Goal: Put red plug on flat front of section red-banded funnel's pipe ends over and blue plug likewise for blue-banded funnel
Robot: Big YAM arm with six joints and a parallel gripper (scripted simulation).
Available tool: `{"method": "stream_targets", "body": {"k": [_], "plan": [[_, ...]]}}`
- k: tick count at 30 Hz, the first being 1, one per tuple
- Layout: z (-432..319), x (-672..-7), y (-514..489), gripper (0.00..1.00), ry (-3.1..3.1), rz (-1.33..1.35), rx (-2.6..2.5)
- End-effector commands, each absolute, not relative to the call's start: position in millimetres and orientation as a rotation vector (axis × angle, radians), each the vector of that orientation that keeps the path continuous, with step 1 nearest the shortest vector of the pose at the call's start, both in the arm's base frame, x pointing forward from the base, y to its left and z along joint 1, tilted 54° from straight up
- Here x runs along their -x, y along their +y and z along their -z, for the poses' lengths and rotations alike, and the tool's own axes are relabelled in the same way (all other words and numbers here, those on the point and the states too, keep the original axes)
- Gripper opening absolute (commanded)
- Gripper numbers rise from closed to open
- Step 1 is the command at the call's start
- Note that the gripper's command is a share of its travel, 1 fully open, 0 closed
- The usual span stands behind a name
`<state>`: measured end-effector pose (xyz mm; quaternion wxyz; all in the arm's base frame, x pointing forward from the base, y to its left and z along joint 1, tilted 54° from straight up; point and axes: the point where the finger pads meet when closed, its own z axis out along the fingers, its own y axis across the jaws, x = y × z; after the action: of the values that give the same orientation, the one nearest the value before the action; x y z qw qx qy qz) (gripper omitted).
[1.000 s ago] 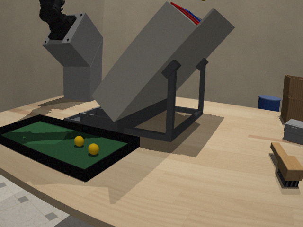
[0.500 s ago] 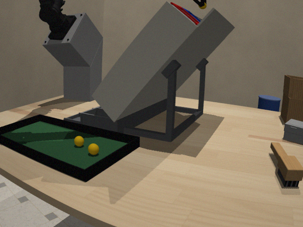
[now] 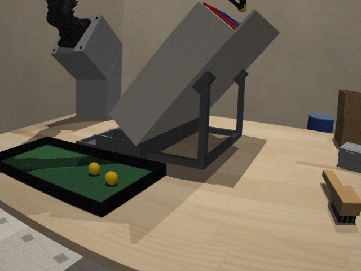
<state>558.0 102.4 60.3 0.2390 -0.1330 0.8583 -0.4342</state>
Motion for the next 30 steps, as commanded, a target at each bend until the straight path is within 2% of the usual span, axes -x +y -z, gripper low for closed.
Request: {"method": "stream_targets", "body": {"k": [1,3,4,30], "plan": [[-62.2,-563.5,100.6,0.00,2.345,1.179,0.356],[-62.2,-563.5,100.6,0.00,2.345,1.179,0.356],[-65.1,-561.4,107.6,0.59,2.339,1.176,0.361],[-65.1,-561.7,107.0,0.59,2.339,1.176,0.360]]}}
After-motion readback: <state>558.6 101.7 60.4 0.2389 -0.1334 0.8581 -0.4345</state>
